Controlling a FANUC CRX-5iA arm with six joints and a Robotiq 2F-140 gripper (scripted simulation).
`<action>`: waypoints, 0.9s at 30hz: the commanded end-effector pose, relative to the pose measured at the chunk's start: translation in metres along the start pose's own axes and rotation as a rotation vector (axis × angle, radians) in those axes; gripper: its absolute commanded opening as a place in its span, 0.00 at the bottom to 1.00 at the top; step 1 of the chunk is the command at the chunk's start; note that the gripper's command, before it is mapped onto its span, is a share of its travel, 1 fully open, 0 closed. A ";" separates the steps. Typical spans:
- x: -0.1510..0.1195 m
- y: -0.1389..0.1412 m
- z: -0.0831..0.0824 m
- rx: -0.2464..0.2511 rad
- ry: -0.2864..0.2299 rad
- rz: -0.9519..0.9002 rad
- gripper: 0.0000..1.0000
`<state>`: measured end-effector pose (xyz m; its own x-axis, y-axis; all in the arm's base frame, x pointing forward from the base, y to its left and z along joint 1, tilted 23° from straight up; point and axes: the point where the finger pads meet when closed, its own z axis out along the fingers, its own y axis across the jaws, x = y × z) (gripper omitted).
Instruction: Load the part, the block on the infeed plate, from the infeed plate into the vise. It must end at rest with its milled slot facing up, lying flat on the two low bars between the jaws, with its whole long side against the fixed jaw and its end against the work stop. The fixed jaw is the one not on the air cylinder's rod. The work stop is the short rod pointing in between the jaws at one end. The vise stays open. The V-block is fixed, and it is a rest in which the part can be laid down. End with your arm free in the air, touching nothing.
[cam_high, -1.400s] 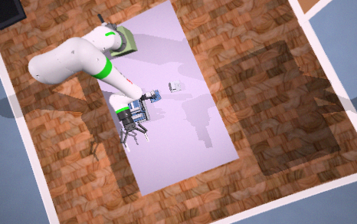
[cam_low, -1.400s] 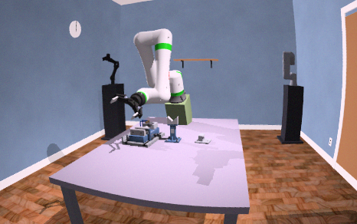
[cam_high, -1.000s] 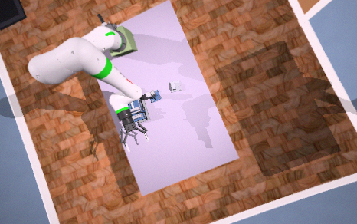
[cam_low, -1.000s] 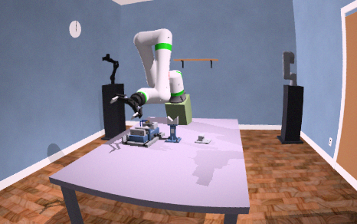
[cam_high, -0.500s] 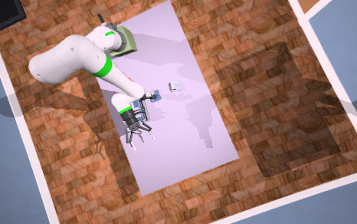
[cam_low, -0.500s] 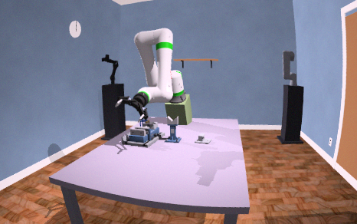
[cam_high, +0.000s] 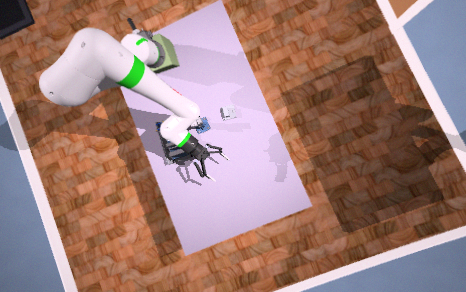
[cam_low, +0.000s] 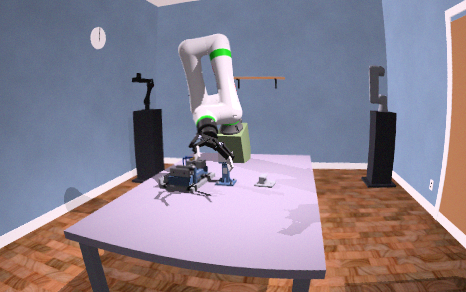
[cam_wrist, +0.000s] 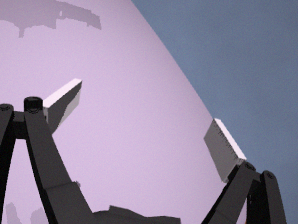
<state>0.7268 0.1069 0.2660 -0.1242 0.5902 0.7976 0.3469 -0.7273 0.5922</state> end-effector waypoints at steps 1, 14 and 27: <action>0.014 -0.051 0.012 0.121 -0.057 0.007 1.00; 0.042 -0.176 -0.009 0.404 -0.221 -0.042 1.00; 0.061 -0.271 -0.091 0.646 -0.466 -0.186 1.00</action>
<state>0.5780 0.2971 0.1708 0.0906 0.8207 0.5641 0.8023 -0.3958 0.4469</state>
